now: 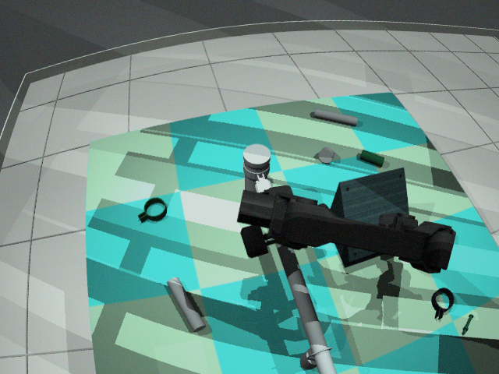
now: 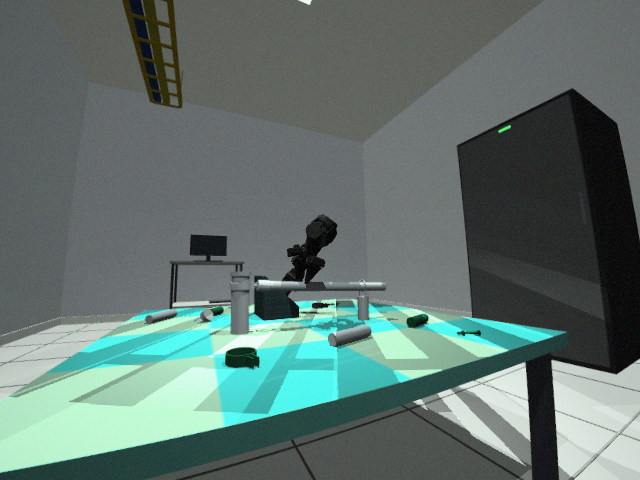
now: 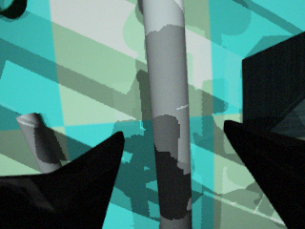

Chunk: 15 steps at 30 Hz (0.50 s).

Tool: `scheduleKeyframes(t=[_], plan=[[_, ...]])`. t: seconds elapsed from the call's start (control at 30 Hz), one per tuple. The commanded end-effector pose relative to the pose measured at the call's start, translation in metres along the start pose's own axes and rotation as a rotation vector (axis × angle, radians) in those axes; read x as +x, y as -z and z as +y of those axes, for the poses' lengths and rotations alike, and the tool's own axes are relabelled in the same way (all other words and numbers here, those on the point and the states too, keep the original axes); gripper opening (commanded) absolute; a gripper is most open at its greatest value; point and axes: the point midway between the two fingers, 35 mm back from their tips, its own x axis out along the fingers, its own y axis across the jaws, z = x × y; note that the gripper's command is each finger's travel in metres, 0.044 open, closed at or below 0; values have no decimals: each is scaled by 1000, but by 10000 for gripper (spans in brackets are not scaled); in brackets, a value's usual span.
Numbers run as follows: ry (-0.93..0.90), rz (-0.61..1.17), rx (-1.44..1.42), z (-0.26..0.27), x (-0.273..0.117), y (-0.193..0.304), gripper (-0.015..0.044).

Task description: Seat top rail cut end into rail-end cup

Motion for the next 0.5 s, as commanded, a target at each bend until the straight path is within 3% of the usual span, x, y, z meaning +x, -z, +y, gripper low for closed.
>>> scheduleKeyframes(t=[0.0, 0.27, 0.47], plan=[[-5, 0, 3, 0, -9, 5, 440], [-3, -3, -2, -4, -51, 4, 440], [-3, -3, -2, -4, -53, 4, 440]])
